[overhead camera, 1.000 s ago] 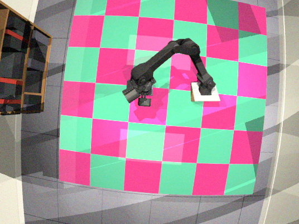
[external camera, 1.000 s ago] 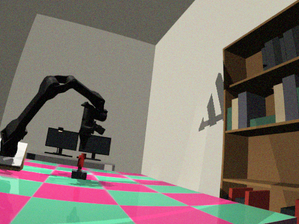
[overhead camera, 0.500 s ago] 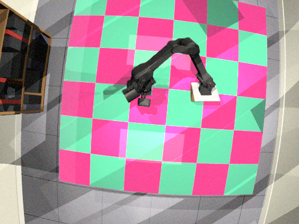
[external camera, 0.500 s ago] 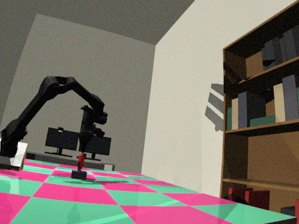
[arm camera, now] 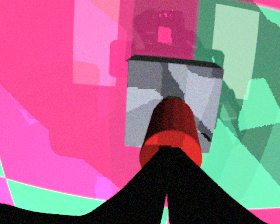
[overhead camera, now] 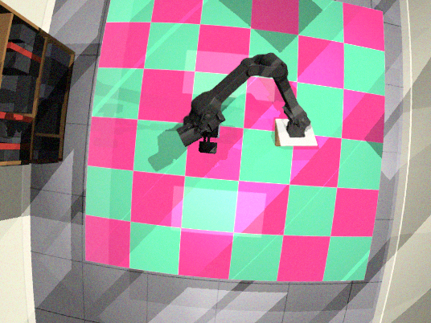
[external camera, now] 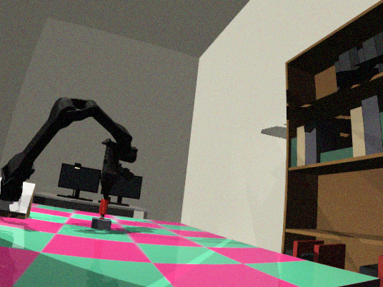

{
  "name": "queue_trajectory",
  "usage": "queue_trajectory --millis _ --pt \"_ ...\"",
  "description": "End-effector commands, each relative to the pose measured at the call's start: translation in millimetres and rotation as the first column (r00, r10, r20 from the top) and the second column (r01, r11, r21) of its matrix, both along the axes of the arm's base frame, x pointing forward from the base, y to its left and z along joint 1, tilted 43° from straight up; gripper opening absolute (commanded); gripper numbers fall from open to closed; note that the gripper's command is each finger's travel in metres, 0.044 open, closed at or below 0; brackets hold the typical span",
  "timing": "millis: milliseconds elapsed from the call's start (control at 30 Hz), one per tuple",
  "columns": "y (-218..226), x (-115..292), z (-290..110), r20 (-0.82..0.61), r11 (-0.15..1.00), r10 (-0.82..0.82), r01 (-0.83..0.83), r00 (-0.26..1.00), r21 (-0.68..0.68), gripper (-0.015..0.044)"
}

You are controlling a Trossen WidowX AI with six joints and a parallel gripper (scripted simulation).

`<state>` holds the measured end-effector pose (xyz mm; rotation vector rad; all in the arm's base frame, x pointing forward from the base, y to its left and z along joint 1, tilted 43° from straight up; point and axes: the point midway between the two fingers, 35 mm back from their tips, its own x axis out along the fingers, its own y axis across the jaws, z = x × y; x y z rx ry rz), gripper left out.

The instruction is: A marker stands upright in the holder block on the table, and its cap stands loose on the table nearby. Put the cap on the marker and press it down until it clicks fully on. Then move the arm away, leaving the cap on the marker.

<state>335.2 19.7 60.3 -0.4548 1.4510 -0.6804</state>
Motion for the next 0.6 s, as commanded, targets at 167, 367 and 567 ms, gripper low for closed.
queue_trajectory --millis 167,367,567 --pt "-1.7 1.3 -1.6 0.006 1.0 -0.002 0.002 1.0 -0.001 0.0" --pt "20.1 4.7 20.6 -0.005 1.0 0.03 -0.03 1.0 0.002 0.0" --pt "58.6 1.9 63.7 -0.026 0.996 0.09 -0.09 0.996 0.004 0.0"
